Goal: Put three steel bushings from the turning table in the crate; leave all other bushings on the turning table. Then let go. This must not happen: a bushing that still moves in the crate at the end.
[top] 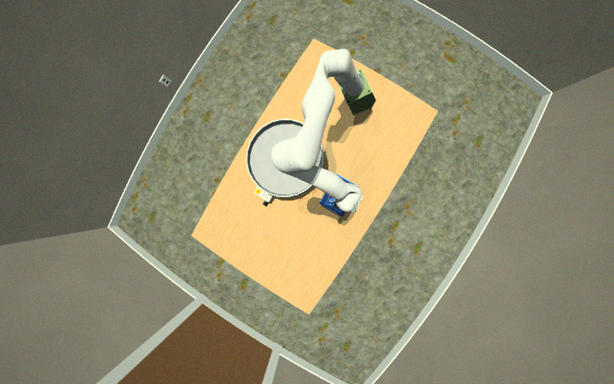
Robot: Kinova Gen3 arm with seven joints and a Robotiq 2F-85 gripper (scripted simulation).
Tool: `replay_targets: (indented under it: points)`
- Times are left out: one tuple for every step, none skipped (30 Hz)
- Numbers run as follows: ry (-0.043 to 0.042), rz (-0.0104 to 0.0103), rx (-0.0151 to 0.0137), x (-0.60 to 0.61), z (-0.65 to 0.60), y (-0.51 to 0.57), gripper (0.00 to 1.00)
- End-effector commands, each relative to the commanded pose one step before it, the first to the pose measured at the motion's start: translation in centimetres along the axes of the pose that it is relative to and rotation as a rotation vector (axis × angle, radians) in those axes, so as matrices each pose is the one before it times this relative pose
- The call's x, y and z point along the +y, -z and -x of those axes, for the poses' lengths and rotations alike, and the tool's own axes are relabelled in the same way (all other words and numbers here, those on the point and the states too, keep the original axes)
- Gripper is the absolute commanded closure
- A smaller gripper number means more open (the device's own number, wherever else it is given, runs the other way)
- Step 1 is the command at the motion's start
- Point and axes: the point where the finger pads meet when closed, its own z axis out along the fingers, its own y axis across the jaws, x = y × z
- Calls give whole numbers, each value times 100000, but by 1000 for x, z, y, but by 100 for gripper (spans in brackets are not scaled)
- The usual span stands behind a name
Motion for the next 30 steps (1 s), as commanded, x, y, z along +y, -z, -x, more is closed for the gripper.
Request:
replay_targets:
  points:
    - [-208,539,269,260,-16,298,81]
    - [0,0,0,0,0,0,81]
    - [0,0,0,0,0,0,81]
    - [0,0,0,0,0,0,81]
    - [60,-100,-41,-55,-12,1042,81]
    - [-2,3,1,0,0,1099,81]
    - [-2,3,1,0,0,1099,81]
    - [-2,3,1,0,0,1099,81]
    - [-2,3,1,0,0,1099,81]
    - [0,0,0,0,0,0,81]
    - [0,0,0,0,0,0,81]
    - [0,0,0,0,0,0,81]
    - [0,0,0,0,0,0,81]
    - [0,0,0,0,0,0,81]
    - [0,0,0,0,0,0,81]
    - [0,0,0,0,0,0,81]
    - [0,0,0,0,0,0,81]
    - [0,0,0,0,0,0,81]
    - [0,0,0,0,0,0,81]
    - [0,0,0,0,0,0,81]
    - [0,0,0,0,0,0,81]
    - [60,-95,-38,-47,-14,-51,81]
    - [0,0,0,0,0,0,81]
    - [0,0,0,0,0,0,81]
    - [0,0,0,0,0,0,81]
    - [0,0,0,0,0,0,81]
    - [0,0,0,0,0,0,81]
    - [0,0,0,0,0,0,81]
    - [0,0,0,0,0,0,81]
    - [0,0,0,0,0,0,81]
